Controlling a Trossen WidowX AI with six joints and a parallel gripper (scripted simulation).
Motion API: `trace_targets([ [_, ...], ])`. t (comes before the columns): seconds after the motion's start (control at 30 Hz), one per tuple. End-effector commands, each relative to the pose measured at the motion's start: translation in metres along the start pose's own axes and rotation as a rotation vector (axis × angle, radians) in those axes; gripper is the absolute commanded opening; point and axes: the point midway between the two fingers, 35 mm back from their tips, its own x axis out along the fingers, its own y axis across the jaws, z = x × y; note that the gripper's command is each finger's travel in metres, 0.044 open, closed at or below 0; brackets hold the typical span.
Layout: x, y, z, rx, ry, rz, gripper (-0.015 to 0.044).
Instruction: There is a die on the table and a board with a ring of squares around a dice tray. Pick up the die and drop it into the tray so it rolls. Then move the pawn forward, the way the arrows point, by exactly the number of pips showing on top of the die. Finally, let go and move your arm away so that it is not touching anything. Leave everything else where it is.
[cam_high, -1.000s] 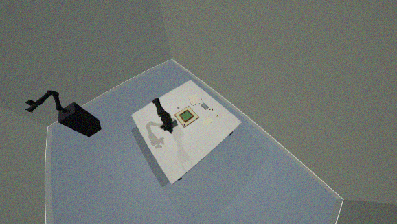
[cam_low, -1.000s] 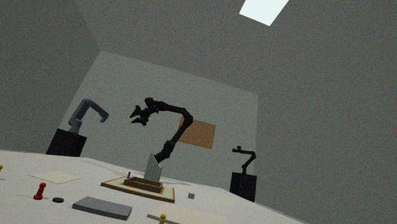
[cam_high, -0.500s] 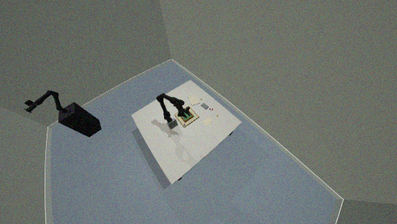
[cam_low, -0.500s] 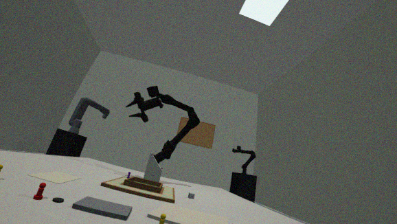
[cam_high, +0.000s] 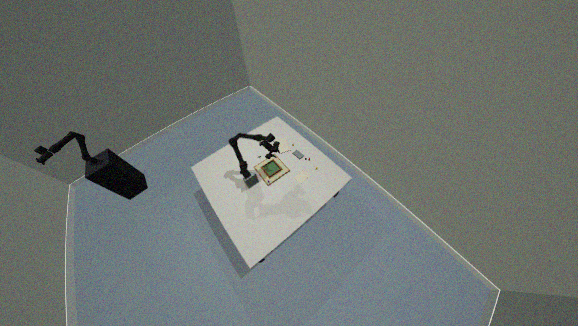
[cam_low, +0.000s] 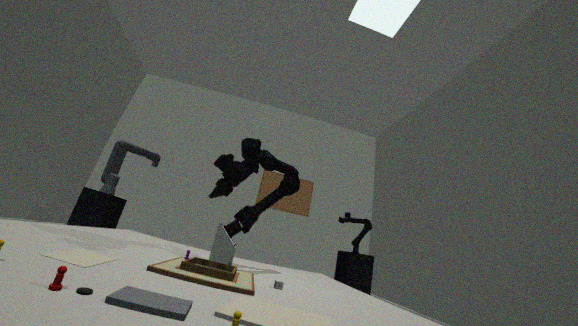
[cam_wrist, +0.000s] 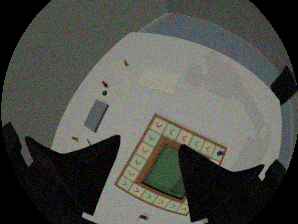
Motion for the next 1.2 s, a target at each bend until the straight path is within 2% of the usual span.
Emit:
trace_targets([
  [0.0, 0.011, 0.020, -0.071, -0.277, 0.128, 0.022, 0.0275],
  [0.23, 0.014, 0.026, -0.194, -0.745, 0.357, 0.086, 0.0275],
  [0.5, -0.007, -0.011, -0.322, -1.240, 0.649, 0.190, 0.0275],
  [0.77, -0.009, -0.016, -0.331, -1.278, 0.674, 0.200, 0.0275],
  [1.17, 0.007, -0.020, -0.337, -1.278, 0.674, 0.200, 0.0275],
])
